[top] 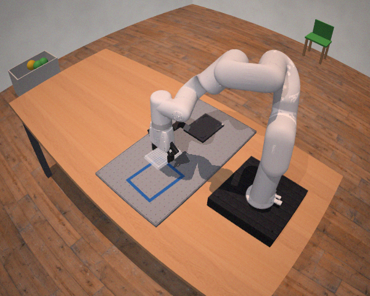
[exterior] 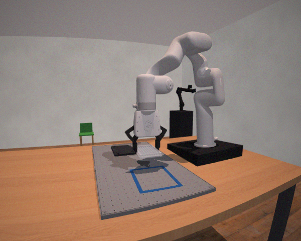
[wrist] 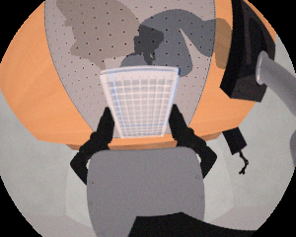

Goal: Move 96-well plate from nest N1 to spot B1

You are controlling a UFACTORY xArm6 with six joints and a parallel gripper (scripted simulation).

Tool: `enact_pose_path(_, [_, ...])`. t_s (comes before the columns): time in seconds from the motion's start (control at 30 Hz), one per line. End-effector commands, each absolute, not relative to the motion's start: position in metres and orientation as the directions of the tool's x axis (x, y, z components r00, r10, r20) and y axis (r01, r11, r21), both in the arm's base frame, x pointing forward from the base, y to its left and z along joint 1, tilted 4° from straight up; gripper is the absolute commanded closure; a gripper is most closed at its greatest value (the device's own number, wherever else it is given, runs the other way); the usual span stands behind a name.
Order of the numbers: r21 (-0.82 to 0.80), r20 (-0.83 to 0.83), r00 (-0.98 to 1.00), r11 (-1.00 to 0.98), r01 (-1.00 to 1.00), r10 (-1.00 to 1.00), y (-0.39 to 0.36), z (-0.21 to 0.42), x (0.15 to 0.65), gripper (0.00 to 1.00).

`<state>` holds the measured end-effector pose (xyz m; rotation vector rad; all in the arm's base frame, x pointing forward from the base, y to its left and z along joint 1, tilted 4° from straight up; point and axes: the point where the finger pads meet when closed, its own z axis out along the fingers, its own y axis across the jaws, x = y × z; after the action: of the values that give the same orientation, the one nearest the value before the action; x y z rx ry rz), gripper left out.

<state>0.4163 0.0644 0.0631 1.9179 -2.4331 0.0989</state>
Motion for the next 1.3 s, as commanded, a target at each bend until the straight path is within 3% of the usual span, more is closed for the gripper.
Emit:
enact_pose_path(0.0, [-0.028, 0.071, -0.234, 0.233, -0.972, -0.97, 0.078, 0.063, 0.419, 1.0])
enact_pose_path(0.53, [-0.028, 0.071, -0.234, 0.233, -0.972, -0.97, 0.124, 0.058, 0.421, 1.0])
enact_pose_path(1.27, [-0.028, 0.071, -0.234, 0.233, -0.972, -0.97, 0.124, 0.058, 0.421, 1.0])
